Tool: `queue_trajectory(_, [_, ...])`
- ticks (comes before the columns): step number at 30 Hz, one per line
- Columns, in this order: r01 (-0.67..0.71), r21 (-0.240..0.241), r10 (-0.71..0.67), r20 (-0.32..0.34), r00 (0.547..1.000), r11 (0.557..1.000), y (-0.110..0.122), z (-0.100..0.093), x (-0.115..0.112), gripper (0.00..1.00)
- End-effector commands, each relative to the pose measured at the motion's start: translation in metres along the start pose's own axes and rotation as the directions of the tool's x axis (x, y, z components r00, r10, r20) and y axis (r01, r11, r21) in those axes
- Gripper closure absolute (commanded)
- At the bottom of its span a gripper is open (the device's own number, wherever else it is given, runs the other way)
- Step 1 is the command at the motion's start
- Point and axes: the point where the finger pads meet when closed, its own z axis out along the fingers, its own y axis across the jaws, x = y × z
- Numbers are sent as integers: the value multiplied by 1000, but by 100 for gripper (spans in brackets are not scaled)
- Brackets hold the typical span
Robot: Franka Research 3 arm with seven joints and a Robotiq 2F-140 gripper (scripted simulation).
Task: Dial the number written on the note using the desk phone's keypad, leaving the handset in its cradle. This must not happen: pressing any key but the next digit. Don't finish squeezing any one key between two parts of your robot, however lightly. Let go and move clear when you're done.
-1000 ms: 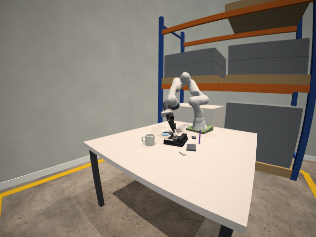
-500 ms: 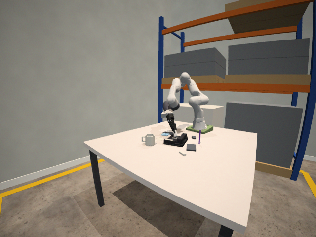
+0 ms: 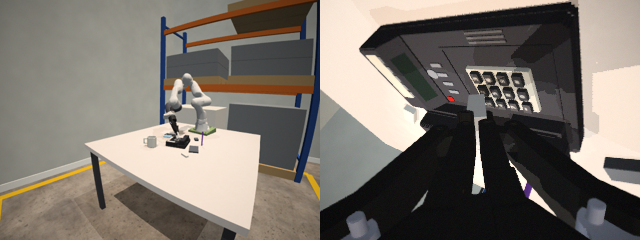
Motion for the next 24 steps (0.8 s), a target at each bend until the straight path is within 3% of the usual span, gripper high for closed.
queue_trajectory(1, [5,3,-5,-3,1000,1000,-1,0,2,100])
queue_trajectory(24, [5,3,-5,-3,1000,1000,0,1,3,100])
